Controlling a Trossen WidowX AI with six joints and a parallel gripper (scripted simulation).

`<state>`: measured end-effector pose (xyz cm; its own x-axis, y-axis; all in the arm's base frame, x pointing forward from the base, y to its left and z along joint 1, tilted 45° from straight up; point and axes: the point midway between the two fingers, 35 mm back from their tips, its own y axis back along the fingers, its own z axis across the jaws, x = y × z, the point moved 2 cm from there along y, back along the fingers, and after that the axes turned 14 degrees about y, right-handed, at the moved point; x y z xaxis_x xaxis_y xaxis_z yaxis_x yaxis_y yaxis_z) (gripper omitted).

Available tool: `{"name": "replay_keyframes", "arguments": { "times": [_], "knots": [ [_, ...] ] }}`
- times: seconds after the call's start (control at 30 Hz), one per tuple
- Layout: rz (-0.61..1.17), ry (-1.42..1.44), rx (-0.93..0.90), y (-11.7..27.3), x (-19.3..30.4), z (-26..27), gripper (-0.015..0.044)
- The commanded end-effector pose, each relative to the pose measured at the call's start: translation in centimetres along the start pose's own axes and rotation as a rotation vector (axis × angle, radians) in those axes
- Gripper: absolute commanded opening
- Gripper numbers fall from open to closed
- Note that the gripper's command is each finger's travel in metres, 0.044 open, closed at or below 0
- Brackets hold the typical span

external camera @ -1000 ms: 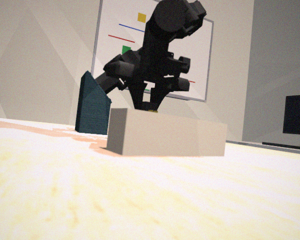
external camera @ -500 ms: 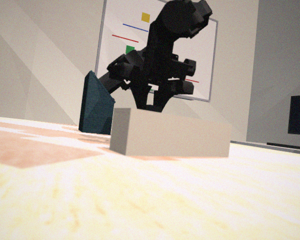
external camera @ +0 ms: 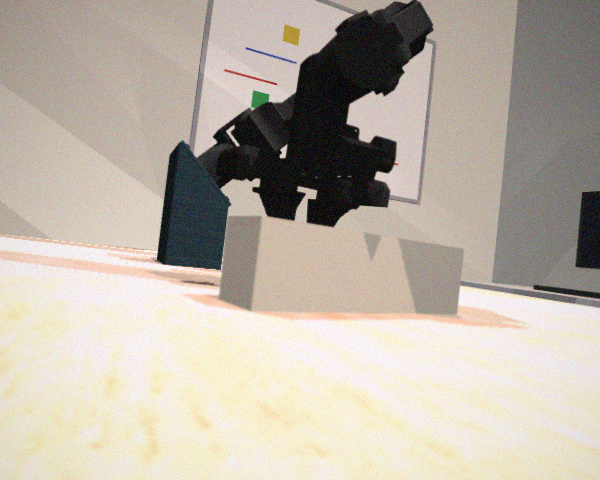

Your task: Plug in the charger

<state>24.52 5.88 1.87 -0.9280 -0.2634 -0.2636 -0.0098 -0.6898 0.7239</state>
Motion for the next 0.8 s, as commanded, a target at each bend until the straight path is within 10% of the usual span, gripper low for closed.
{"name": "replay_keyframes", "arguments": {
  "times": [0.0, 0.77],
  "knots": [
    [-0.006, 0.002, 0.0, -0.1, -0.8, -0.3, 0.0],
    [-0.008, 0.009, 0.0, -0.3, -3.5, -1.0, 0.0]
  ]
}}
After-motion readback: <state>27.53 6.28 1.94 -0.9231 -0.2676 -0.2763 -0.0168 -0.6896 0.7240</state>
